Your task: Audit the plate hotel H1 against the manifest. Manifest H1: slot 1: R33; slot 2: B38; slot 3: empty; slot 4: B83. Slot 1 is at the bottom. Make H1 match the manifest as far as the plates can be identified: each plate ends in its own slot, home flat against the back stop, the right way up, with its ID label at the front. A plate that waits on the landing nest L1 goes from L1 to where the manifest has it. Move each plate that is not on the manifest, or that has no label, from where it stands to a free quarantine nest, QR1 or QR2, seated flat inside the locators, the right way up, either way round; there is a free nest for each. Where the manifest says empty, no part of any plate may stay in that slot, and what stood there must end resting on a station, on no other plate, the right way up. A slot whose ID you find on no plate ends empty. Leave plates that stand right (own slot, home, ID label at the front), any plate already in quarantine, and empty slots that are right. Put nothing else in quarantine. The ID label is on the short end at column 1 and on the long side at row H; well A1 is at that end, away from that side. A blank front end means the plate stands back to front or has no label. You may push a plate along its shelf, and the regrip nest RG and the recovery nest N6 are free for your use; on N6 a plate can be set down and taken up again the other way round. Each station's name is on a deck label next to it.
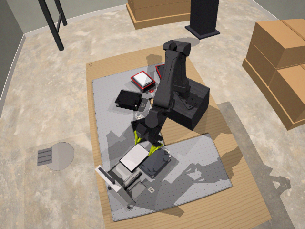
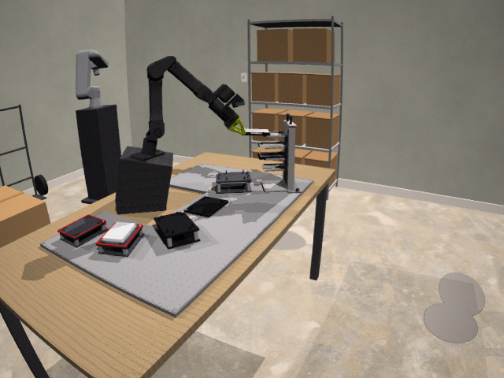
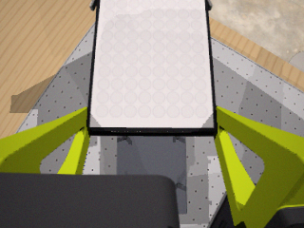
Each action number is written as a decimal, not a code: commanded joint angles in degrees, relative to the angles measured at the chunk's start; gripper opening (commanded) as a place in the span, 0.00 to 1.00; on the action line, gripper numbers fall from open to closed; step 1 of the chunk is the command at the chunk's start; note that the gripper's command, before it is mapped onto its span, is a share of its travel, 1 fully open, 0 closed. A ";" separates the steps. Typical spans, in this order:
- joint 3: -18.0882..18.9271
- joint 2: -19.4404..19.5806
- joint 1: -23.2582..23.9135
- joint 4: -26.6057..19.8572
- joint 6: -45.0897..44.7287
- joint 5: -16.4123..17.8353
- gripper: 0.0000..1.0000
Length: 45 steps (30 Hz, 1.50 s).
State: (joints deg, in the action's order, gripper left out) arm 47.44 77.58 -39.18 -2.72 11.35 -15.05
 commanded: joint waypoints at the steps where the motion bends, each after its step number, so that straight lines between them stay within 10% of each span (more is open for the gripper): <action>1: 1.96 -0.16 0.40 0.48 -0.25 0.11 0.86; 45: 4.39 4.53 1.44 1.73 -0.84 1.19 0.86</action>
State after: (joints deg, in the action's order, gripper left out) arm 51.03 82.13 -37.89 -1.37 10.61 -13.89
